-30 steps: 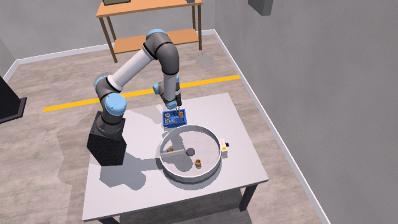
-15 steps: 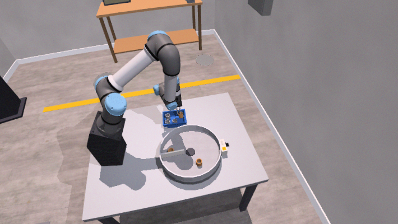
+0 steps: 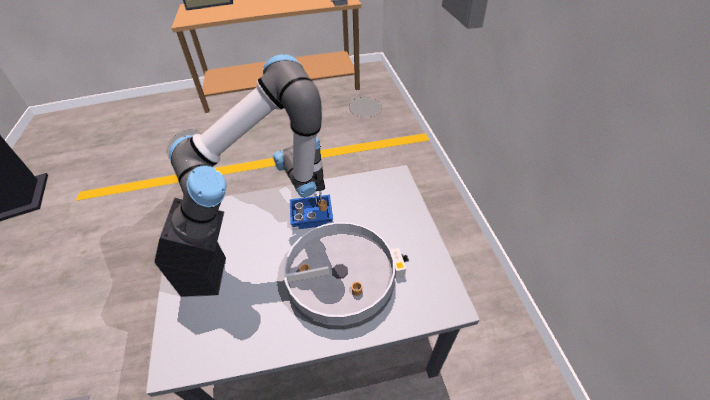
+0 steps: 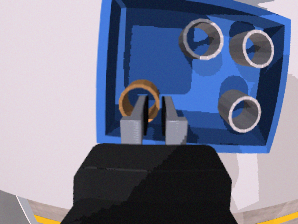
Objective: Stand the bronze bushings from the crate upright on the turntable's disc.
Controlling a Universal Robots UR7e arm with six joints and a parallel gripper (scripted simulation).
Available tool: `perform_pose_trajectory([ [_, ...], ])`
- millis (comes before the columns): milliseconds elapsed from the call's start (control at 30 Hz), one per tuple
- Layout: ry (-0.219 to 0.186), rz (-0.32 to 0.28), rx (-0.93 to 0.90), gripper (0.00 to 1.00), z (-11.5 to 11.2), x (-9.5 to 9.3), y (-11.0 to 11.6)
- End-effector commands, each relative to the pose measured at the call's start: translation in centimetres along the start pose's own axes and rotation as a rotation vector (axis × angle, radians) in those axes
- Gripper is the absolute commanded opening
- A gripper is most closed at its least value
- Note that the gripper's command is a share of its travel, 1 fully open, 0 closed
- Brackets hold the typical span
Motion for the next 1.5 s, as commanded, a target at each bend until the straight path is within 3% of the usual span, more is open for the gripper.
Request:
perform_pose_trajectory([
  [0,-0.002,-0.002,0.0,0.36,-0.13,-0.06,0.09],
  [1467,-0.002,-0.002,0.0,0.36,-0.12,-0.77,0.12],
])
Point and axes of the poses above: the point where the finger pads meet when closed, its own x axis back along the fingers, its own z axis across the jaws, y = z × x, the point moved 9 cm from there along x, back along the fingers, and after that the axes turned 15 degrees about -x, right-handed, at the moved point
